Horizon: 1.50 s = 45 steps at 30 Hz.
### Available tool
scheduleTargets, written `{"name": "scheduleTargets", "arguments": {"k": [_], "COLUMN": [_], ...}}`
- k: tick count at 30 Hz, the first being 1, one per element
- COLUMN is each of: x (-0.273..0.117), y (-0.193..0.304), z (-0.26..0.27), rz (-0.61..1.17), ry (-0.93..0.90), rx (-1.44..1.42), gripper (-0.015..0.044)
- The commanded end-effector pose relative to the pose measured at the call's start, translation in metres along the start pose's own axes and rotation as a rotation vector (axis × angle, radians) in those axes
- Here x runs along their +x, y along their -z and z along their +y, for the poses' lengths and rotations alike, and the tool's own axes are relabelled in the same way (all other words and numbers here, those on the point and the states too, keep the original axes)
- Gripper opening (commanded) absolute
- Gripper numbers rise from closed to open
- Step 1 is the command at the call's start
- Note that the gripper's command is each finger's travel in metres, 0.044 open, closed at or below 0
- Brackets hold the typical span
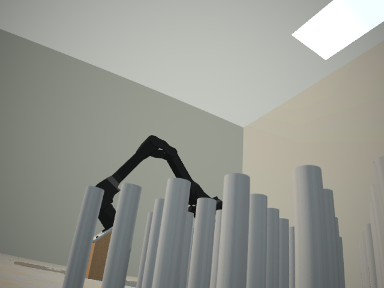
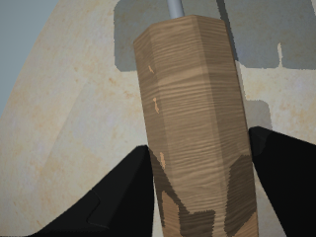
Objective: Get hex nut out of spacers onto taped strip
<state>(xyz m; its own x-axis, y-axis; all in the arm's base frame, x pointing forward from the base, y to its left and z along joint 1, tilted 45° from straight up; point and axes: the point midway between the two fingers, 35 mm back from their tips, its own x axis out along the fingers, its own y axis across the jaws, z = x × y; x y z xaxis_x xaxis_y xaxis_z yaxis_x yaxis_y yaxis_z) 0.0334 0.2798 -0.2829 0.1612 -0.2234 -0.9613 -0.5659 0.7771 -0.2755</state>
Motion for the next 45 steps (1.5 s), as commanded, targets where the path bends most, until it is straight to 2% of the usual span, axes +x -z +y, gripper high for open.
{"name": "scheduleTargets", "arguments": {"k": [1, 45], "x": [0.004, 0.043], "y": [0.002, 0.026], "z": [0.000, -0.015], "rz": [-0.001, 0.000], "ry": [-0.004, -0.004], "rx": [0.006, 0.006], "gripper": [0.0000, 0.0000]}}
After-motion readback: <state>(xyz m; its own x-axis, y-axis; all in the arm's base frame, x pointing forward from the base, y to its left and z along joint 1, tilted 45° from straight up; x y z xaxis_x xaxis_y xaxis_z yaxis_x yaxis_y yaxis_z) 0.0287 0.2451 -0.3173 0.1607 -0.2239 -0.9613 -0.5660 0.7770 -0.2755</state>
